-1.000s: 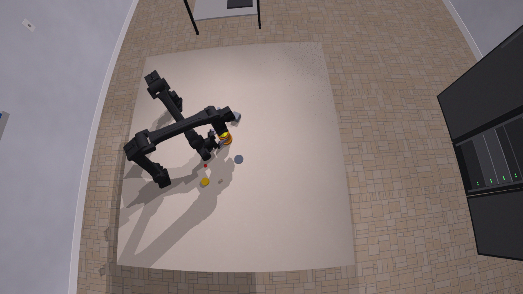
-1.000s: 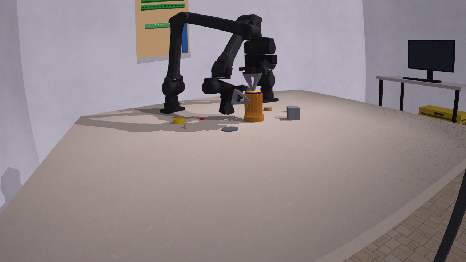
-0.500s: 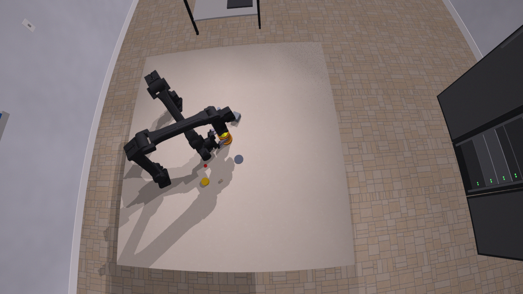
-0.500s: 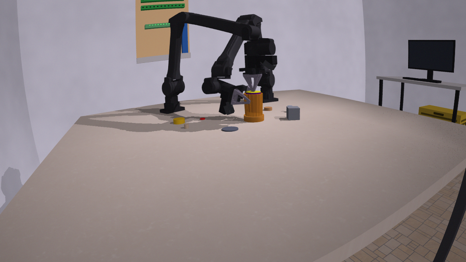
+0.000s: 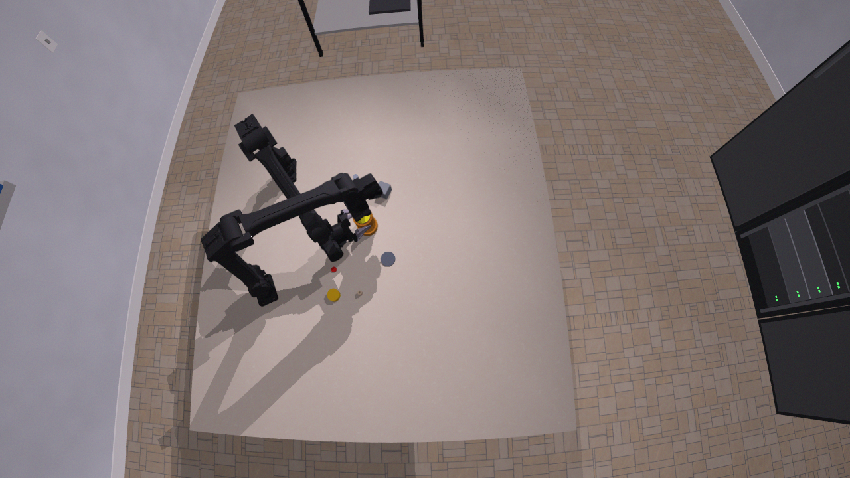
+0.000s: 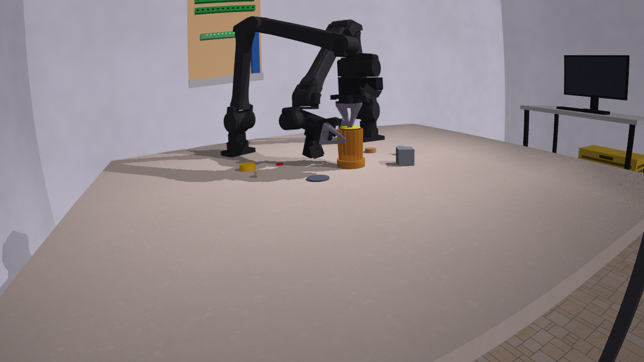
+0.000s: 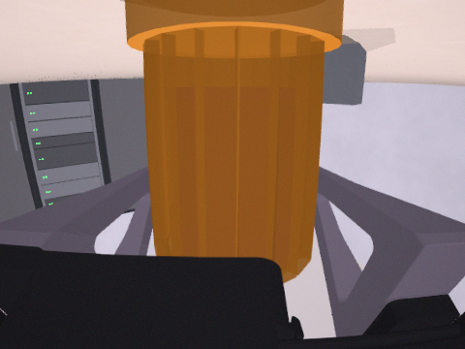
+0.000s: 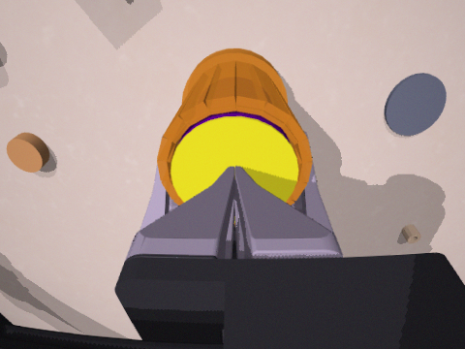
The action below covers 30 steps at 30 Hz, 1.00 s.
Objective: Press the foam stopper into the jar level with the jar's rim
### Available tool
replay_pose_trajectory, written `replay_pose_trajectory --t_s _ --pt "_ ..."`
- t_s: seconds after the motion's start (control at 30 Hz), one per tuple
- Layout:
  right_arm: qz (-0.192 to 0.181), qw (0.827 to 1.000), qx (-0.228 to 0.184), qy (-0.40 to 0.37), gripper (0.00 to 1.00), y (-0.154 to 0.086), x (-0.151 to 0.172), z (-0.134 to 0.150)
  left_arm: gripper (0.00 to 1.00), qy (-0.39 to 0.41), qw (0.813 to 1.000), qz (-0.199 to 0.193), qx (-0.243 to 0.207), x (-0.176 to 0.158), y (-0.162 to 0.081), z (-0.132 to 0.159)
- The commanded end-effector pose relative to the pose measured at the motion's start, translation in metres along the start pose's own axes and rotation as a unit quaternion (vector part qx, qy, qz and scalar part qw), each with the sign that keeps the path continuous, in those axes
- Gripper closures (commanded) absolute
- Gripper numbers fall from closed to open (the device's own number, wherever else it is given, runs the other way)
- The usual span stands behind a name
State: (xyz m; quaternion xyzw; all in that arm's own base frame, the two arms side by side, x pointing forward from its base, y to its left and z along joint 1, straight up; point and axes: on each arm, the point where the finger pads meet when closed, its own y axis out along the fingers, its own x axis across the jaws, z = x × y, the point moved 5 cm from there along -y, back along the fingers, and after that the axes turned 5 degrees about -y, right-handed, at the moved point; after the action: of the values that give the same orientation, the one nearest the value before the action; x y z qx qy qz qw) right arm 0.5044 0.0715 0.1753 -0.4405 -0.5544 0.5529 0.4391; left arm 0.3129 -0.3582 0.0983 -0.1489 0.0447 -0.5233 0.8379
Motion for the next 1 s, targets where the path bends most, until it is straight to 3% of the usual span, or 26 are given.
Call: replay_pose_trajectory --t_s 0.0,0.13,0.17,0.97 --pt "-0.001 1.000 0.004 0.000 1.00 0.014 -0.005 -0.002 0.36 -0.011 1.000 0.000 0.003 0.002 -0.002 0.013" --pt "-0.001 1.000 0.001 0.000 1.00 0.007 -0.003 -0.006 0.36 -0.011 1.000 0.000 0.003 0.002 -0.002 0.013" --pt "-0.001 1.000 0.005 0.000 1.00 0.016 -0.005 -0.001 0.36 -0.011 1.000 0.000 0.003 0.002 -0.002 0.013" --pt "-0.002 1.000 0.011 0.000 1.00 0.028 -0.005 -0.001 0.36 -0.011 1.000 0.000 0.003 0.002 -0.002 0.013"
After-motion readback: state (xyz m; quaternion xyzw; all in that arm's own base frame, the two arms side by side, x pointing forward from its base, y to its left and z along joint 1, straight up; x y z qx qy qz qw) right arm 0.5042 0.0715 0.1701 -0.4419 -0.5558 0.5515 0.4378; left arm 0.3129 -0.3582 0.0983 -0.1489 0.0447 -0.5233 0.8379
